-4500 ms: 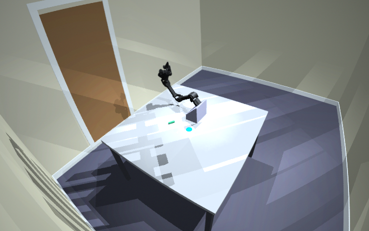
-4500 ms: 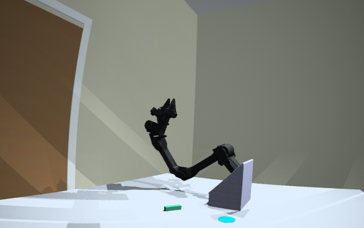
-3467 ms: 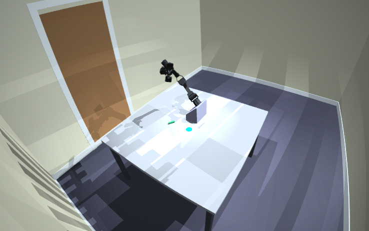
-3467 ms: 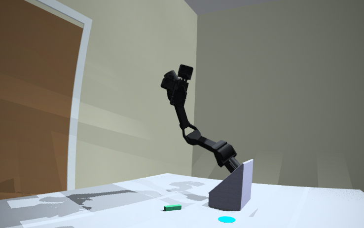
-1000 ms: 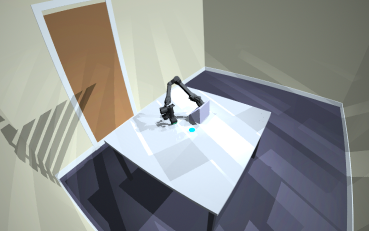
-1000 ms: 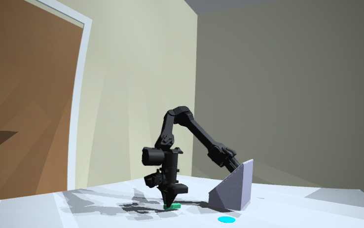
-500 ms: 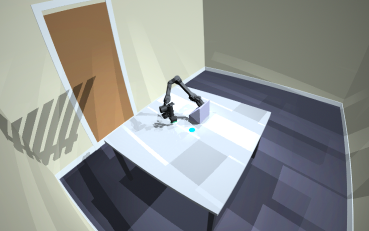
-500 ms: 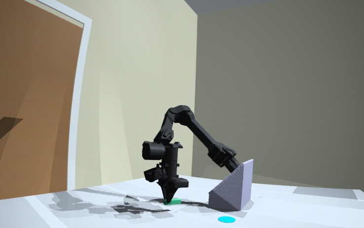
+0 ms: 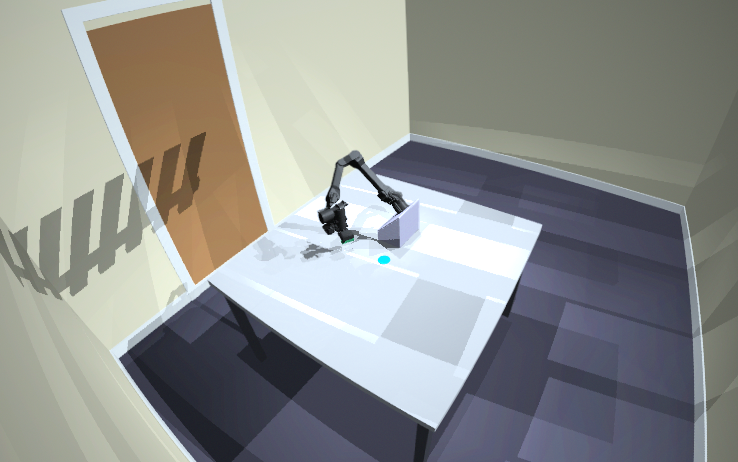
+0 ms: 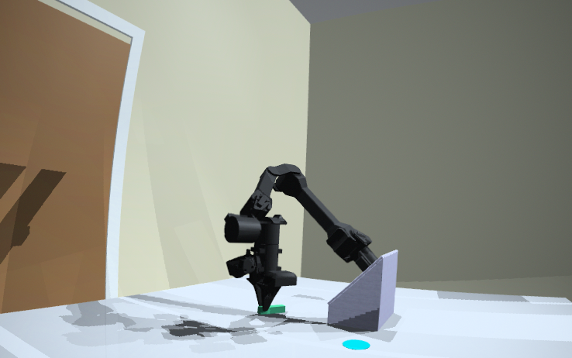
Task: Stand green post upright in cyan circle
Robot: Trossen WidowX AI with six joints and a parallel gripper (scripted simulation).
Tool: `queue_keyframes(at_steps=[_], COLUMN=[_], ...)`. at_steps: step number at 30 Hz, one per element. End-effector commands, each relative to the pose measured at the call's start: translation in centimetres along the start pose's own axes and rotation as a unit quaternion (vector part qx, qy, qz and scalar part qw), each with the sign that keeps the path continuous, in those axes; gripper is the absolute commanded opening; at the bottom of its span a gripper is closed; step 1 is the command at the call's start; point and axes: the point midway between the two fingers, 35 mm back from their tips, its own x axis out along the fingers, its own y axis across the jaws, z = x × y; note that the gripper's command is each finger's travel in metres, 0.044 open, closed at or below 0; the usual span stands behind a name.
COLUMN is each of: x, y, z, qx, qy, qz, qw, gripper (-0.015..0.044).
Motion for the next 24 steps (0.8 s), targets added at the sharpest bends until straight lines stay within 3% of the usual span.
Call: queue_keyframes(at_steps=[1, 24], x=[-0.7, -3.7], y=[-0.1, -0.3], z=[0.1, -0.2], qx=[0.004, 0.011], qy=[0.0, 0.006], qz=[-0.002, -0.004], qw=[1.0, 1.0], gripper=[0.0023, 0.0023])
